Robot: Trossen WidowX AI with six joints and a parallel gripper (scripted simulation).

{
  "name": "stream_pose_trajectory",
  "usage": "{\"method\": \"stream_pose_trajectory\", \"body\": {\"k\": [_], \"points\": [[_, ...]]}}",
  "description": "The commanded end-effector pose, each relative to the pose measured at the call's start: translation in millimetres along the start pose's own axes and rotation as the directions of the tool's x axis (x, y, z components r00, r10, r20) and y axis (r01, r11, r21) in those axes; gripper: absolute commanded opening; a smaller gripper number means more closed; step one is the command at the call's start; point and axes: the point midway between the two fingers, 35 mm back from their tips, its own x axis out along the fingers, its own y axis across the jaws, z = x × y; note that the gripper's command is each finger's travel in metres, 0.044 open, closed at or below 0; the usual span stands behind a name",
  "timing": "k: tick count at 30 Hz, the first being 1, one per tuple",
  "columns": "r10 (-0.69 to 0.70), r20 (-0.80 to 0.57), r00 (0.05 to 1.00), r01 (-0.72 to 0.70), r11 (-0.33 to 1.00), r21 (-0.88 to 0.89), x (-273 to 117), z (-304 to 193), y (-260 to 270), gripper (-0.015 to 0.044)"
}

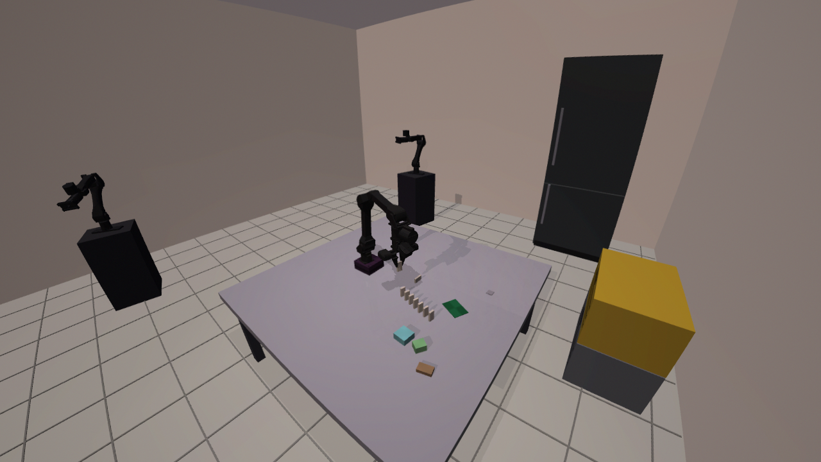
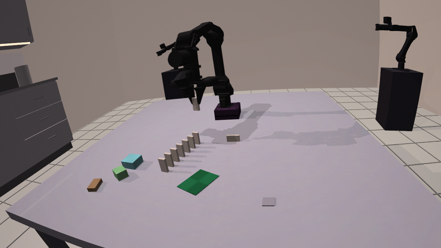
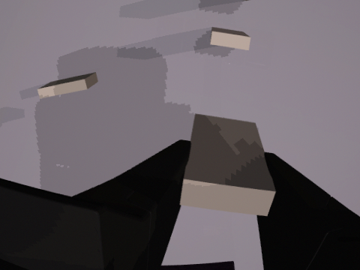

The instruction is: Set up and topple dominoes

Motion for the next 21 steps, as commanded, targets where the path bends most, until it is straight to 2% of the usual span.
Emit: {"method": "stream_pose_trajectory", "body": {"k": [1,21], "points": [[0.003,-0.011,1.0,-0.003,1.0,-0.001,20.1,1.8,-1.7,0.0107],[0.003,-0.011,1.0,-0.003,1.0,0.0,120.3,-4.6,-1.9,0.0107]]}}
